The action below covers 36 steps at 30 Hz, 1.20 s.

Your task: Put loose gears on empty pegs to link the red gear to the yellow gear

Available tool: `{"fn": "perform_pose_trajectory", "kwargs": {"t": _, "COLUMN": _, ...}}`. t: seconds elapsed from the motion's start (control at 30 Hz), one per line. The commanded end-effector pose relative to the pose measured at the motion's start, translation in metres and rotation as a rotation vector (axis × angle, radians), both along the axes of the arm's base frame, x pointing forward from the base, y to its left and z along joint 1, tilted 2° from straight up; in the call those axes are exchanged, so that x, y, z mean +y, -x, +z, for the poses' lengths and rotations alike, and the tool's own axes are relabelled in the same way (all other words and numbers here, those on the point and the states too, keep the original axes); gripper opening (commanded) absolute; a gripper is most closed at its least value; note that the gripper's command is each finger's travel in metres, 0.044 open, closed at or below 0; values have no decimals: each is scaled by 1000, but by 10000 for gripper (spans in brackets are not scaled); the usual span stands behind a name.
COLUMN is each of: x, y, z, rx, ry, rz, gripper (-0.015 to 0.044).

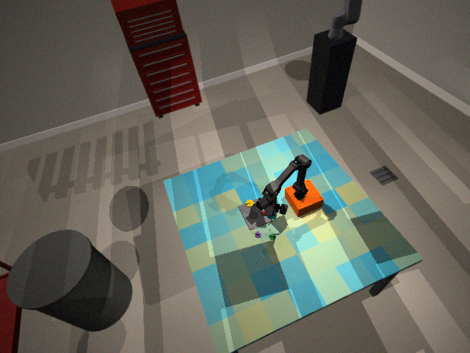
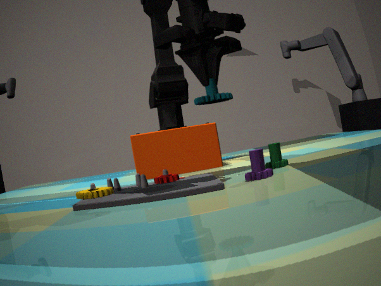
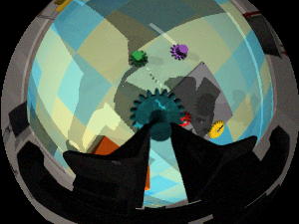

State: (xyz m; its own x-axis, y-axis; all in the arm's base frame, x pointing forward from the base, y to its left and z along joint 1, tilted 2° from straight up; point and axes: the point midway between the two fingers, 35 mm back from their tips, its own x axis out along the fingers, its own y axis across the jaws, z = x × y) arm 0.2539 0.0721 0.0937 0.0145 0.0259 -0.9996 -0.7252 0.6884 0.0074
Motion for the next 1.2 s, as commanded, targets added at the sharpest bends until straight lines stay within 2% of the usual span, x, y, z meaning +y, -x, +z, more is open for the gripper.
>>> {"fn": "perform_pose_trajectory", "kwargs": {"t": 0.0, "x": -6, "y": -1, "z": -4, "rx": 3, "ry": -1, "rz": 1, "gripper": 0}}
{"fn": "perform_pose_trajectory", "kwargs": {"t": 1.17, "x": -75, "y": -12, "z": -37, "rx": 4, "ry": 6, "rz": 0, "gripper": 0}}
